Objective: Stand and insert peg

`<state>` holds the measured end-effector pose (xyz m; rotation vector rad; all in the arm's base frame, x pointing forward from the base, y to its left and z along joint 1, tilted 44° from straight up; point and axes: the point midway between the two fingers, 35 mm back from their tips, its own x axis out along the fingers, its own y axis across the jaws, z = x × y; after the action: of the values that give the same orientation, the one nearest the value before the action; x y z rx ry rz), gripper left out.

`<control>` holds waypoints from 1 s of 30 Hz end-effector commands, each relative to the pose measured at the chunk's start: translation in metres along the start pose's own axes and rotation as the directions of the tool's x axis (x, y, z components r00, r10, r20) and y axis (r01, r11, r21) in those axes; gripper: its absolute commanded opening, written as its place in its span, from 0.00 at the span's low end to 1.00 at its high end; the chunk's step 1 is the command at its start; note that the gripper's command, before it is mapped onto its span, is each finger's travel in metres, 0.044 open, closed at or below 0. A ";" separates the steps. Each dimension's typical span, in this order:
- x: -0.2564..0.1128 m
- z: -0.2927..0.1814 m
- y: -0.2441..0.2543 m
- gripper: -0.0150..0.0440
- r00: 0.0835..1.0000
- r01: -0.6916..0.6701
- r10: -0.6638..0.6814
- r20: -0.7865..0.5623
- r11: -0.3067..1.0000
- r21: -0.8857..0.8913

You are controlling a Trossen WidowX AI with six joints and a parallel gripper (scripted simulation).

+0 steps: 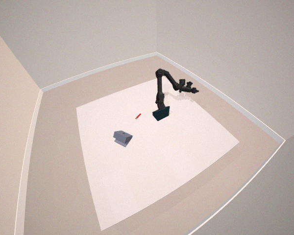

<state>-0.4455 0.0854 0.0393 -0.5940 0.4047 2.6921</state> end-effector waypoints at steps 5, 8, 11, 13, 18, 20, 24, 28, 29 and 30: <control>0.002 0.008 -0.048 1.00 0.993 0.118 -0.118 -0.016 0.993 0.023; -0.001 0.012 -0.090 1.00 0.976 0.218 -0.216 -0.036 0.975 0.042; -0.007 0.015 -0.131 1.00 0.949 0.314 -0.310 -0.060 0.948 0.062; -0.014 0.016 -0.158 1.00 0.926 0.376 -0.370 -0.079 0.924 0.074; -0.036 0.014 -0.223 1.00 0.851 0.521 -0.507 -0.135 0.847 0.103; -0.048 0.012 -0.248 1.00 0.815 0.575 -0.556 -0.161 0.810 0.113; -0.068 -0.001 -0.277 1.00 0.759 0.646 -0.612 -0.223 0.753 0.130; -0.088 -0.006 -0.306 1.00 0.703 0.706 -0.661 -0.262 0.695 0.139; -0.095 -0.008 -0.315 1.00 0.684 0.724 -0.675 -0.275 0.675 0.141; -0.101 -0.010 -0.323 1.00 0.666 0.741 -0.689 -0.288 0.656 0.144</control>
<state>-0.2570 0.3275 0.0120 -0.7558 0.4281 1.8646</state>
